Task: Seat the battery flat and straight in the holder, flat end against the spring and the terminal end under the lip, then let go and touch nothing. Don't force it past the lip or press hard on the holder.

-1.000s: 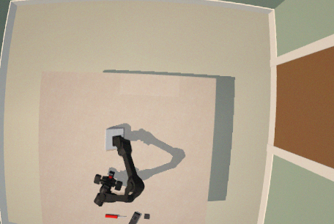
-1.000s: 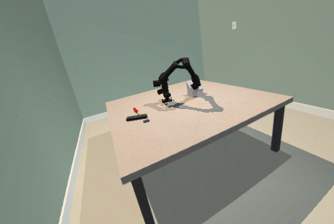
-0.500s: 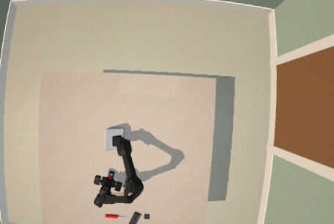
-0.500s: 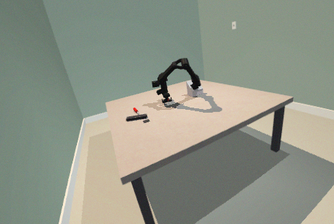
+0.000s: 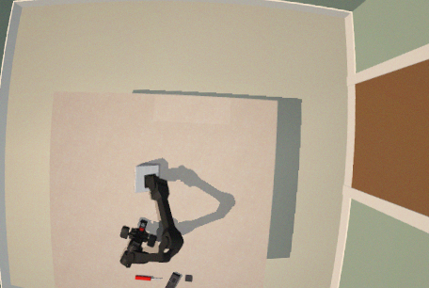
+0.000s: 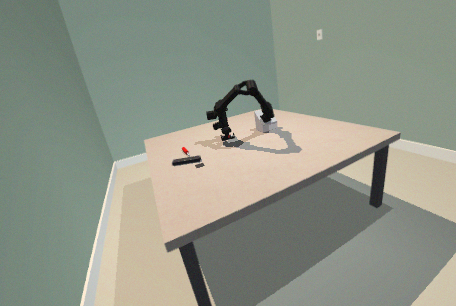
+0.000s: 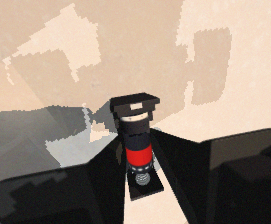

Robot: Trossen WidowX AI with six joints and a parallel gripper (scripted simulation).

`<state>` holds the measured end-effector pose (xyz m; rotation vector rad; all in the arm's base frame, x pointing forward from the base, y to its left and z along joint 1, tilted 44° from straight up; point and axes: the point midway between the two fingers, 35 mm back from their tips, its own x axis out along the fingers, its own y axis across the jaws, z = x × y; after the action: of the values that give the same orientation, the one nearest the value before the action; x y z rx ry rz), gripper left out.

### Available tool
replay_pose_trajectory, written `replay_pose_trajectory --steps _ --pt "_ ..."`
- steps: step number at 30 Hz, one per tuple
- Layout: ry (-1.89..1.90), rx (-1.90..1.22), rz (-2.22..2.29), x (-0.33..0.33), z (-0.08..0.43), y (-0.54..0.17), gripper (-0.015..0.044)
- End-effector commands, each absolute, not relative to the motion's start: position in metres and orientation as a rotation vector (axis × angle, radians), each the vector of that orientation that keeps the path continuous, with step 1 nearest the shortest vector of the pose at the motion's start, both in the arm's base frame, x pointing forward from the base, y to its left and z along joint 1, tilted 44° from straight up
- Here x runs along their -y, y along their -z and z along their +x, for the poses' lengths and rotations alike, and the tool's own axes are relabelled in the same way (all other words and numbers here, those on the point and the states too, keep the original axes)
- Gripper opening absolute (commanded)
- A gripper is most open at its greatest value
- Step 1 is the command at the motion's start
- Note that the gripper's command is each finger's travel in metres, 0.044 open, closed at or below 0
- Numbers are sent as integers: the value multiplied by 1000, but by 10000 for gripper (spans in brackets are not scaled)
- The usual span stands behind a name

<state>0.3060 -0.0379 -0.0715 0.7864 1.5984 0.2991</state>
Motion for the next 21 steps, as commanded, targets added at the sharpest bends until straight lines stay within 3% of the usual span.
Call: replay_pose_trajectory --steps 1,5,18,21 --pt "-301 -1598 782 38 307 72 84" --pt "-301 -1598 782 38 307 72 186" --pt "-300 -1598 786 48 306 61 186" --pt "-299 -1596 790 58 307 51 265"
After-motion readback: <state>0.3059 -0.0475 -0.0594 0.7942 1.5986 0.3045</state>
